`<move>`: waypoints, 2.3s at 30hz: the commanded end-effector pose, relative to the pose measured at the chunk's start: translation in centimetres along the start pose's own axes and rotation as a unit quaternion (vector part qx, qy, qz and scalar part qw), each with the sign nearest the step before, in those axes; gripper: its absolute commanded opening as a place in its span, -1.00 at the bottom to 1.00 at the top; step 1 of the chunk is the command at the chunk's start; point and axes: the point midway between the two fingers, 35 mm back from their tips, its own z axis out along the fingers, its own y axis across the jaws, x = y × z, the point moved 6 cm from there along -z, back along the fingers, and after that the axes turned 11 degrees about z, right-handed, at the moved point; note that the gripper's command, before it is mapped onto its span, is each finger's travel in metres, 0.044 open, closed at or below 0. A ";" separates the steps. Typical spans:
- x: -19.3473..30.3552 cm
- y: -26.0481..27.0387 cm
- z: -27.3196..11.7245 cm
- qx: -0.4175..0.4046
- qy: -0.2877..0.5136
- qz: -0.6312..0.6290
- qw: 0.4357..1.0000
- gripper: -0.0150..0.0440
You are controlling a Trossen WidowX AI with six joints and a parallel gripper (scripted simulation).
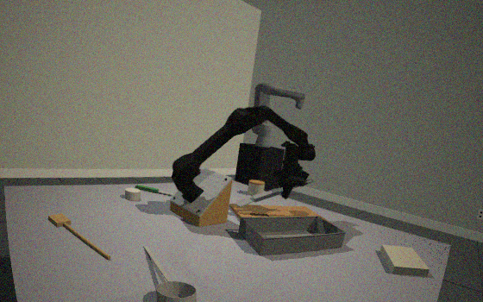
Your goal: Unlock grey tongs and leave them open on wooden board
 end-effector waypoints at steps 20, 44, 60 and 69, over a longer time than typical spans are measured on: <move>0.5 -0.2 3.7 0.003 0.001 -0.002 1.000 -1.00; 0.5 -0.2 3.6 0.001 0.002 0.000 1.000 0.78; -1.9 -6.2 -2.0 -0.006 -0.005 0.005 1.000 1.00; -2.5 -15.0 -7.6 0.006 0.002 0.000 1.000 1.00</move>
